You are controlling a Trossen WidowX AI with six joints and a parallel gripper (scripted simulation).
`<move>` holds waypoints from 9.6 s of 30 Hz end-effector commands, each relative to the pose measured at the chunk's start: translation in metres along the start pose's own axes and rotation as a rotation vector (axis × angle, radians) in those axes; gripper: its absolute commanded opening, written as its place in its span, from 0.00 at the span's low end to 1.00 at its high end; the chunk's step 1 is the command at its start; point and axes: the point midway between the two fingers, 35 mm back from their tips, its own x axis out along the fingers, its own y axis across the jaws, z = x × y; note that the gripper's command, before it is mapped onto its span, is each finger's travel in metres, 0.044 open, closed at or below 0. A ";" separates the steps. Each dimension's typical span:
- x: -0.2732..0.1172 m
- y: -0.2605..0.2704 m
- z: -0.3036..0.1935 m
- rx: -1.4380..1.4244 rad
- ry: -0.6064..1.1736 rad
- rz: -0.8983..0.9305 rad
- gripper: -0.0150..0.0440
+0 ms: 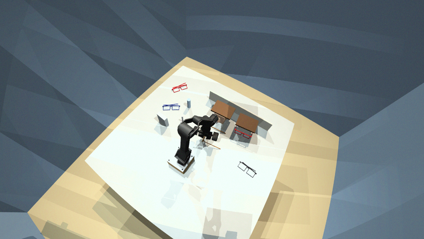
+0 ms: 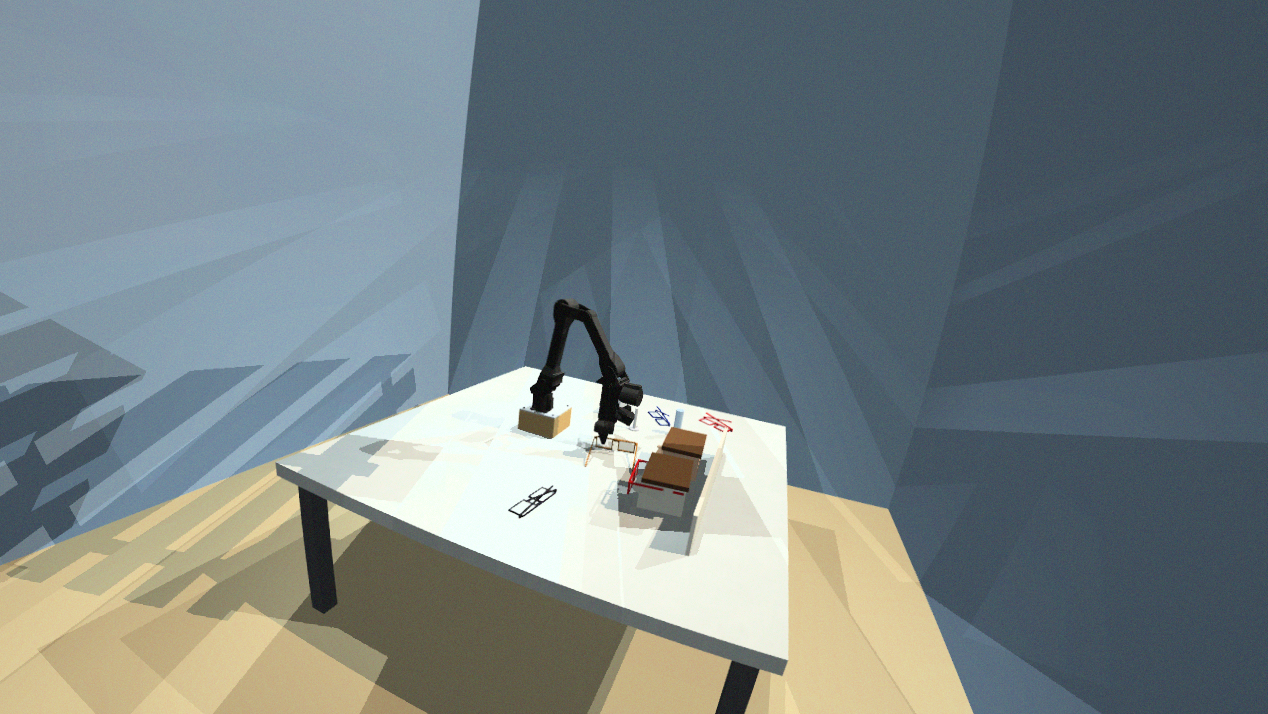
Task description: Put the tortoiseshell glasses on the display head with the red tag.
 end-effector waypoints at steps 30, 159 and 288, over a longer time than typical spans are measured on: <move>-0.048 0.003 0.002 -0.011 -0.008 -0.003 0.59; -0.119 -0.068 0.000 -0.527 -0.178 0.084 0.25; -0.100 -0.060 0.001 -1.373 0.003 -0.010 0.25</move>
